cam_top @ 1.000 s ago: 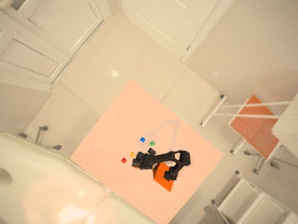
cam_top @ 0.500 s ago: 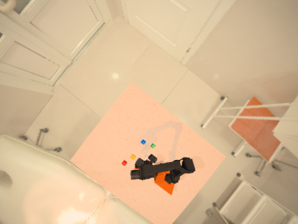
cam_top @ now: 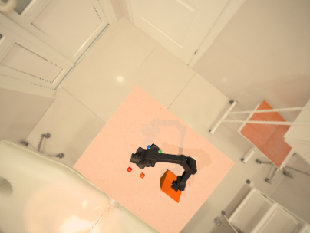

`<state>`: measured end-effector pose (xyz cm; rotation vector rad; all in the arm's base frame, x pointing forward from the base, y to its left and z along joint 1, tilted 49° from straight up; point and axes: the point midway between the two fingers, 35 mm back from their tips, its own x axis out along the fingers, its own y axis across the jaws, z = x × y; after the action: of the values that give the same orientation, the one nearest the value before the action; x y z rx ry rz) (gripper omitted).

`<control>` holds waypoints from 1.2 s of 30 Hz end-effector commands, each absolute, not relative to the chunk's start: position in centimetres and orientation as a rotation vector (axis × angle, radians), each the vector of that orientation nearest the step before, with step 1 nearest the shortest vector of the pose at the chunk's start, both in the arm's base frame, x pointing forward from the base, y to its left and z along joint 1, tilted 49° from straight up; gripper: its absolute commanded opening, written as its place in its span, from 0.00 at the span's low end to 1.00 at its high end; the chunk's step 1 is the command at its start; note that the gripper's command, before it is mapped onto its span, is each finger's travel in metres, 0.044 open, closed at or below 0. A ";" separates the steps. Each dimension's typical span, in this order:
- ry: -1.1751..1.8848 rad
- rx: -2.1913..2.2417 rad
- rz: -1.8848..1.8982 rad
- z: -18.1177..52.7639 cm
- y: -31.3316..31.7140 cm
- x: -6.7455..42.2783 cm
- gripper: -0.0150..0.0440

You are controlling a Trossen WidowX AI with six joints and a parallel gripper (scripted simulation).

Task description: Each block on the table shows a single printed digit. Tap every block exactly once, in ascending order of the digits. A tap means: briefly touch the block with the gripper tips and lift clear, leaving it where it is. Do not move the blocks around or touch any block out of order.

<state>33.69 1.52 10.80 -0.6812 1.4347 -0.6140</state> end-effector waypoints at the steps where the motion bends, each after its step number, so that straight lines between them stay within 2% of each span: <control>1: 1.435 -0.701 -0.611 11.9 0.7 35.0 0.29; 5: 1.435 -0.700 -0.609 11.1 -0.1 35.2 0.29; 10: 1.433 -0.702 -0.613 6.7 -5.2 35.5 0.29; 36: 1.433 -0.703 -0.614 4.6 -7.7 35.6 0.29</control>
<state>35.76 -7.41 4.91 -0.6916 1.4290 -0.6148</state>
